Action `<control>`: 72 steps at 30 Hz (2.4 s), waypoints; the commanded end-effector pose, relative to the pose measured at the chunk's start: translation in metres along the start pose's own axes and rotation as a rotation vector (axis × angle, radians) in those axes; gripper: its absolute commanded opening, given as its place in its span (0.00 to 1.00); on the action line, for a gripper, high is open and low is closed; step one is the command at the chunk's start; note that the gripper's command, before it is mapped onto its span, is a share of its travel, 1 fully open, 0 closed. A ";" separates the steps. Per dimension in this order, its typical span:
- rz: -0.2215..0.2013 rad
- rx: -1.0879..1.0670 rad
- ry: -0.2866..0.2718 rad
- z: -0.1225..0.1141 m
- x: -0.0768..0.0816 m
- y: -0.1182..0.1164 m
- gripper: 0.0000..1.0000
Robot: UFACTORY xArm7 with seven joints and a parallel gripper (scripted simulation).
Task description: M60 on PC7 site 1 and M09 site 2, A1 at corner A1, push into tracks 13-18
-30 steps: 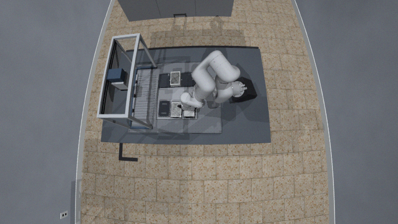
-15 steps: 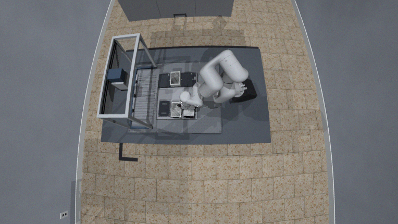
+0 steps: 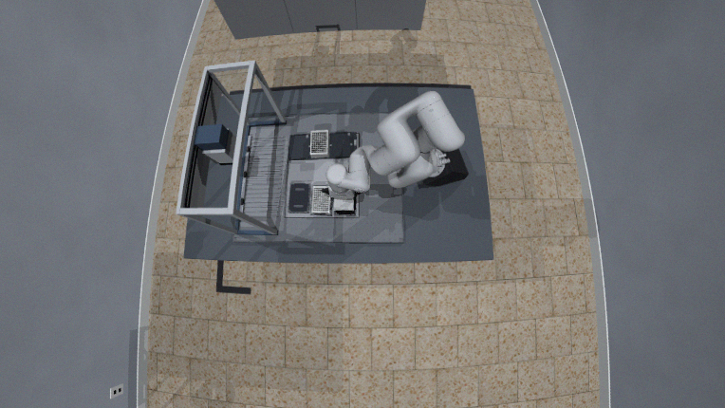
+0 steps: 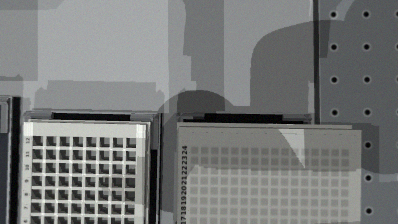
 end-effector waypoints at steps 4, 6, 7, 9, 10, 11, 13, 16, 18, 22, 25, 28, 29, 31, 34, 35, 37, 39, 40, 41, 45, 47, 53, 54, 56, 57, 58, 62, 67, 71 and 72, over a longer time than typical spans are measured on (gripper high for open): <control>0.004 0.000 -0.002 -0.001 0.013 -0.001 0.00; 0.004 0.000 -0.002 -0.001 0.016 -0.001 0.00; 0.004 0.000 -0.002 -0.001 0.018 -0.001 0.00; 0.004 0.000 -0.002 -0.001 0.019 -0.001 0.00; 0.004 0.000 -0.002 -0.001 0.019 -0.001 0.00; 0.004 0.000 -0.002 -0.001 0.021 -0.001 0.00; 0.004 0.000 -0.002 -0.001 0.024 -0.001 0.00; 0.004 0.000 -0.002 -0.001 0.029 -0.001 0.00; 0.004 0.000 -0.002 -0.001 0.033 -0.001 0.00; 0.004 0.001 -0.002 -0.001 0.039 -0.001 0.00; 0.004 0.001 -0.002 -0.001 0.044 -0.001 0.00; 0.004 0.001 -0.002 -0.001 0.044 -0.001 0.00; 0.004 0.001 -0.002 -0.001 0.044 -0.001 0.00; 0.004 0.001 -0.002 -0.001 0.044 -0.001 0.00; 0.004 0.034 -0.002 0.004 0.044 -0.002 0.00; 0.004 0.067 -0.002 0.009 0.044 -0.003 0.00; 0.004 0.134 -0.001 0.019 0.044 -0.005 0.00; 0.004 0.200 -0.001 0.029 0.044 -0.008 0.00; 0.005 0.234 -0.001 0.034 0.044 -0.009 0.00; 0.005 0.267 -0.001 0.038 0.044 -0.010 0.00; 0.005 0.334 -0.001 0.048 0.044 -0.012 0.00; 0.005 0.400 0.000 0.058 0.044 -0.015 0.00; 0.005 0.600 0.001 0.087 0.044 -0.022 0.00; 0.005 0.634 0.001 0.092 0.044 -0.023 0.00; 0.005 0.700 0.001 0.102 0.044 -0.025 0.00; 0.005 0.733 0.002 0.107 0.044 -0.026 0.00; 0.005 0.767 0.002 0.112 0.044 -0.027 0.00; 0.004 0.833 0.002 0.122 0.044 -0.030 0.00; 0.004 1.000 0.003 0.146 0.043 -0.035 0.00; 0.004 1.133 0.004 0.166 0.043 -0.040 0.00; 0.004 1.167 0.004 0.171 0.043 -0.041 0.00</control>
Point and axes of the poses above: the point where the finger pads meet when closed, its own x axis back along the fingers, its own y axis across the jaws, z = x × y, the point moved 9 cm from there along x, back along the fingers, and after that the axes turned 7 degrees about -x, right-handed, at the moved point
